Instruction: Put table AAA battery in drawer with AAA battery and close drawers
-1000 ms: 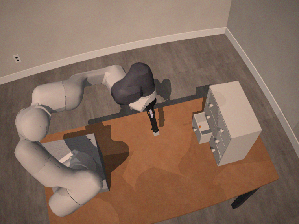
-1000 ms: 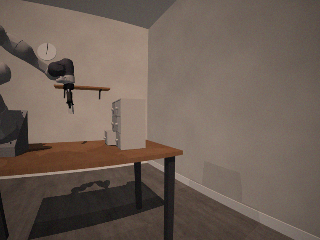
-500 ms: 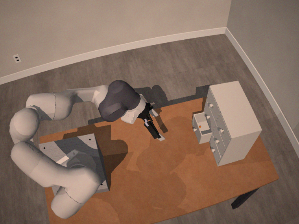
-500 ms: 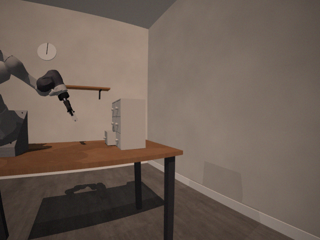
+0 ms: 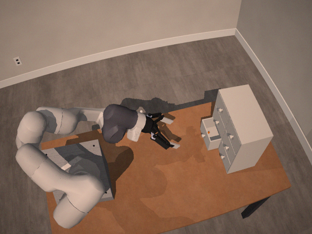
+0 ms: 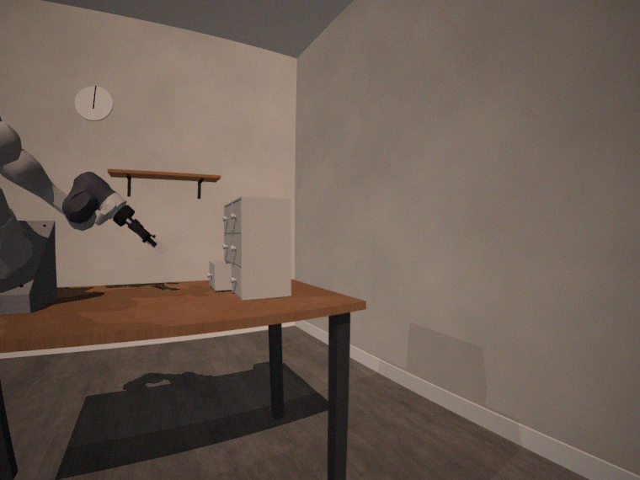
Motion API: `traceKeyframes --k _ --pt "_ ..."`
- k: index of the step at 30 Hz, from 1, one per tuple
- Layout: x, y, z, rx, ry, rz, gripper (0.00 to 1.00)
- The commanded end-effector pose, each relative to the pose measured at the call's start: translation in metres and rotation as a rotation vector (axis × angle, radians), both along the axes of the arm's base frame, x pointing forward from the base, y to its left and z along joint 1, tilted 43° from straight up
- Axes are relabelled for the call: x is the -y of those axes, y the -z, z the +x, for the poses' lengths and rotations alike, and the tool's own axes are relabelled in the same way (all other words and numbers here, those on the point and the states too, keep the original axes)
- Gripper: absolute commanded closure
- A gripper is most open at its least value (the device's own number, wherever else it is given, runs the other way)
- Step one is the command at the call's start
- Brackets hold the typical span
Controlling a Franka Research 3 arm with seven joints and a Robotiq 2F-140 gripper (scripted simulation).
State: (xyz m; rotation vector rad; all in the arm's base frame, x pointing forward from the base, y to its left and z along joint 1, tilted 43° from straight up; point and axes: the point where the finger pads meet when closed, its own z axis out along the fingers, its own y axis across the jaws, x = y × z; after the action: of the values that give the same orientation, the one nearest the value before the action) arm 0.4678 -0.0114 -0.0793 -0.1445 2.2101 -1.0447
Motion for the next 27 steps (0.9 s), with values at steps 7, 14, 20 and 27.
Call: traceKeyframes --k 7,14,20,27 --pt "-0.0079 -0.0032 0.0257 0.108 -0.146 0.019 0.0" --pt "-0.005 -0.0007 0.0284 0.132 -0.171 0.013 0.0" --pt "-0.0047 -0.0005 0.0286 0.134 -0.173 0.013 0.0" --pt "-0.0047 -0.0005 0.0286 0.134 -0.173 0.013 1.0"
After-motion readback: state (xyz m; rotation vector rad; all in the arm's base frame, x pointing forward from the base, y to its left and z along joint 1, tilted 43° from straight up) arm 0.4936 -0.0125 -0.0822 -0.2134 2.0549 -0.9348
